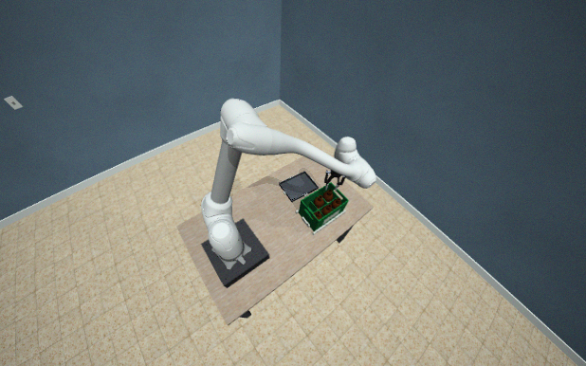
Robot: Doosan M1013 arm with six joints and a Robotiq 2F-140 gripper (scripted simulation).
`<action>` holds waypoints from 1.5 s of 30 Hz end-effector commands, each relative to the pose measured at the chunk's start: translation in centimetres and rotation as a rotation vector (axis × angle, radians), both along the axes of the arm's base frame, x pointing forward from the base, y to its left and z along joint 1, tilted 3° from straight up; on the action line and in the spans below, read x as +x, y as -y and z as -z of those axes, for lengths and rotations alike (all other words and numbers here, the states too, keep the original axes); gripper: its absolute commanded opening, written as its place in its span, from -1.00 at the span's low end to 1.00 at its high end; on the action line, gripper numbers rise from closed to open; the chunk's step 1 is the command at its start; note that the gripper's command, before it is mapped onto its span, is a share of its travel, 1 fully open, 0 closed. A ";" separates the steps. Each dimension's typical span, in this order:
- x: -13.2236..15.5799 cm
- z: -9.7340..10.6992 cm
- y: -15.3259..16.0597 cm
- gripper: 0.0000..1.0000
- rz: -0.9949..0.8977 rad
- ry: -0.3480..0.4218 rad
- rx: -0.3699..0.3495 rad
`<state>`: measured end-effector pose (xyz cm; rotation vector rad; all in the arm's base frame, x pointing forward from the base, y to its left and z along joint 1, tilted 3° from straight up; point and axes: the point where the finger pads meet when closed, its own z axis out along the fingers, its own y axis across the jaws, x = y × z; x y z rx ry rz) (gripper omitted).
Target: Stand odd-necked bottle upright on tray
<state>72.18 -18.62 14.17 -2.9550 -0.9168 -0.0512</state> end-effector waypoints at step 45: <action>-0.2 1.0 -0.2 -0.24 0.003 -0.001 -0.001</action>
